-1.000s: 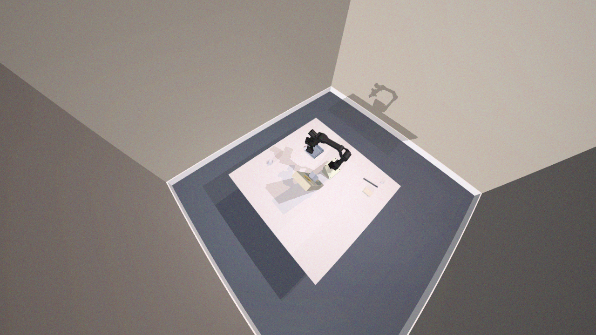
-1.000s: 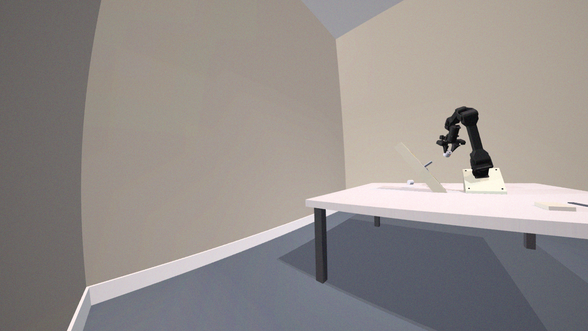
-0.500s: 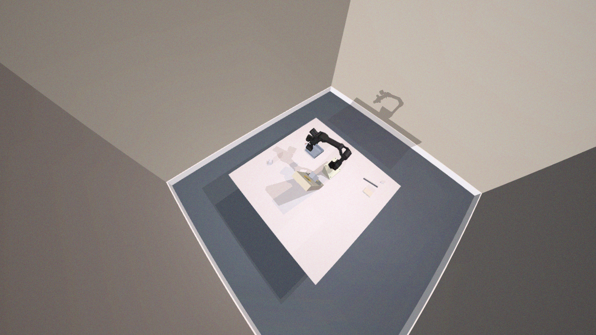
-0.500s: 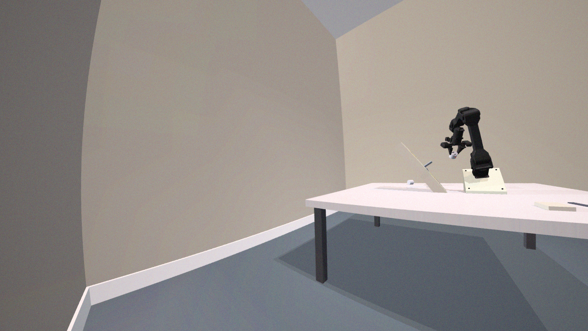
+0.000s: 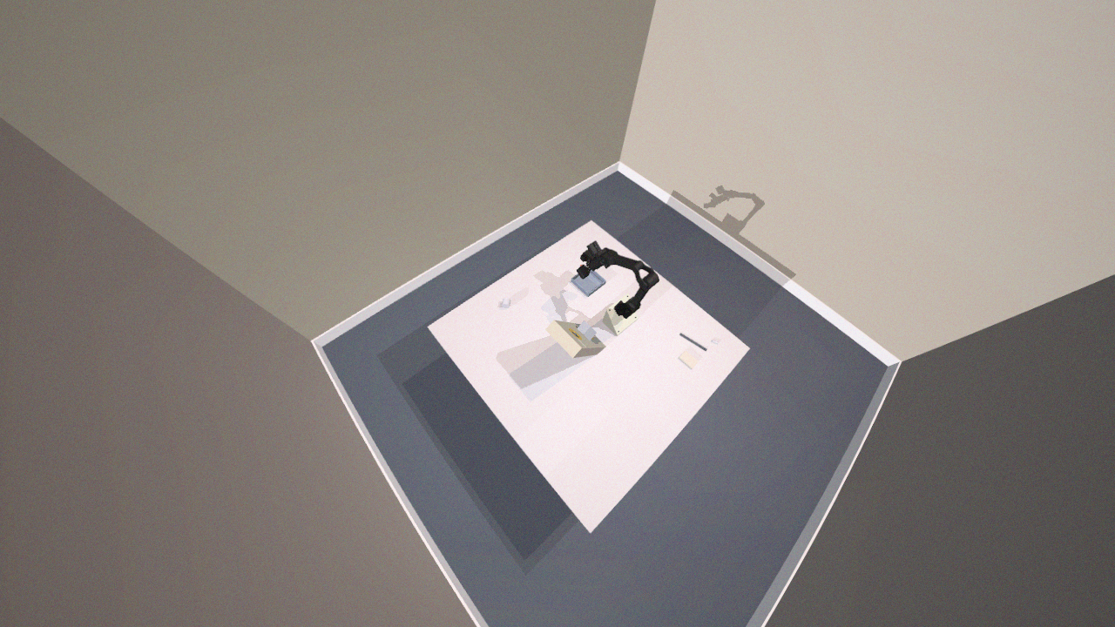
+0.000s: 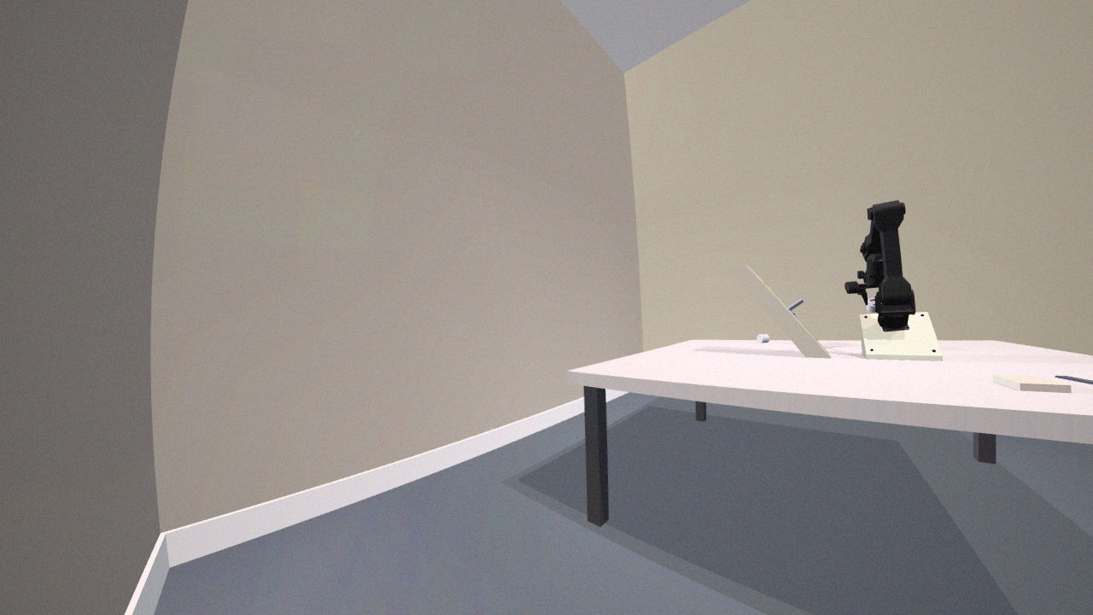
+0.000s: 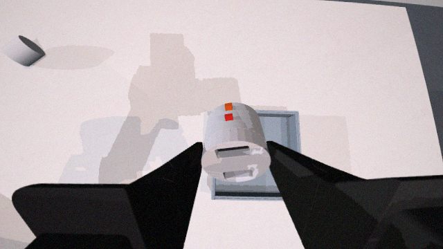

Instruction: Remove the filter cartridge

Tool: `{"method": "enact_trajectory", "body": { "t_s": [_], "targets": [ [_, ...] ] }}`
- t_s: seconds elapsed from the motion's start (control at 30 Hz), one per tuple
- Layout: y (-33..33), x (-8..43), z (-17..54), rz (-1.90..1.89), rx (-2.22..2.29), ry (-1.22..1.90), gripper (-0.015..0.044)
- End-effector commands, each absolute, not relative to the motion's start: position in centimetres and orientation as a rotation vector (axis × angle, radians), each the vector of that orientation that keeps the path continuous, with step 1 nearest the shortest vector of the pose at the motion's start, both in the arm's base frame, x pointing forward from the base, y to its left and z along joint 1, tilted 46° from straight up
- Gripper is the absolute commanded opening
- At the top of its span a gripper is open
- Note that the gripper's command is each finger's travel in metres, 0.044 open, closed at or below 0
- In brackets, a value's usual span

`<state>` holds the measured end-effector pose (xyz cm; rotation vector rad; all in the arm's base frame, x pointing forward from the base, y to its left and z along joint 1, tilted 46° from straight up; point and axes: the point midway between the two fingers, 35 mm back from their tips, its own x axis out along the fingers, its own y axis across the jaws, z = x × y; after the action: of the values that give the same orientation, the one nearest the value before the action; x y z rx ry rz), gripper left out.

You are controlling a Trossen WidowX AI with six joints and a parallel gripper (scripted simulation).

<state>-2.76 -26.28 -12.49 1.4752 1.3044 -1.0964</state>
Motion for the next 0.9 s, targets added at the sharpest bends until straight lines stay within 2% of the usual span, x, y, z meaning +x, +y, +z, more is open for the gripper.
{"method": "enact_trajectory", "body": {
  "t_s": [0.0, 0.23, 0.87],
  "targets": [
    [-24.3, -4.8, -14.0, -1.190, 1.513, 1.316, 0.0000],
    [-21.3, -7.1, -15.6, -1.310, 1.556, 1.335, 0.0000],
    [-16.1, -6.4, -20.9, -1.310, 1.557, 1.336, 0.0000]
  ]
}}
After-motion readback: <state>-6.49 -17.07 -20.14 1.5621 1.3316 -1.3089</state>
